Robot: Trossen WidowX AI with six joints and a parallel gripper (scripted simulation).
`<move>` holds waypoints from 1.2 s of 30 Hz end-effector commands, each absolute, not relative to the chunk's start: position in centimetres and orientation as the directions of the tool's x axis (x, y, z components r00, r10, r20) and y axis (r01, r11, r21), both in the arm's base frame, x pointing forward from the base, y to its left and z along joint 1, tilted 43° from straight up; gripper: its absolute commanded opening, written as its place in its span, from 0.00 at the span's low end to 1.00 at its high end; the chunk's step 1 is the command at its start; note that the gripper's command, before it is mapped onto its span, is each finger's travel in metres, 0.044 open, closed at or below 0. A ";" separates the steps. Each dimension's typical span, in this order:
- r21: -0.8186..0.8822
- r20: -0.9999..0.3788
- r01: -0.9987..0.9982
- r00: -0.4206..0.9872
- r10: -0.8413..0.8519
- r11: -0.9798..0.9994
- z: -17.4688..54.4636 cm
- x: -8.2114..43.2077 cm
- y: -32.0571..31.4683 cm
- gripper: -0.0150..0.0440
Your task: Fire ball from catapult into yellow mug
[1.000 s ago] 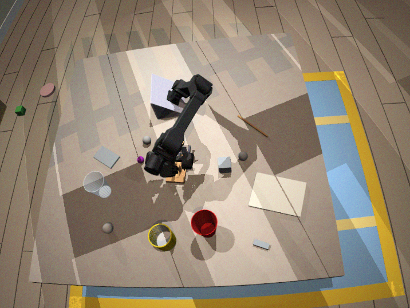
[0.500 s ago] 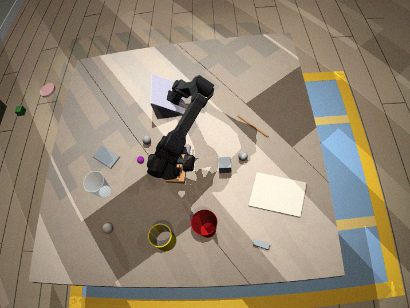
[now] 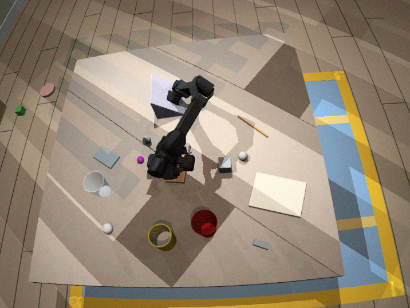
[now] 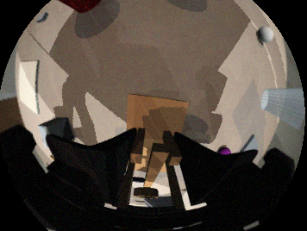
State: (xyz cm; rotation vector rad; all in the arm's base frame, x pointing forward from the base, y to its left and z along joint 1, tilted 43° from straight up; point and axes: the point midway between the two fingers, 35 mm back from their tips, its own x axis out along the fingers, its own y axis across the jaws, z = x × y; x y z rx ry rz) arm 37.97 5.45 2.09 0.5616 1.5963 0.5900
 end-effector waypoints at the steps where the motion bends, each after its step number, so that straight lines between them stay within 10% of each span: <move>1: 0.662 -0.744 0.019 -0.100 0.660 0.749 2.1 38.0 5.4 0.45; 7: 0.661 -0.745 0.019 -0.100 0.660 0.750 5.2 38.4 2.6 0.25; 36: 0.663 -0.743 0.026 -0.099 0.662 0.748 3.0 38.2 4.6 0.25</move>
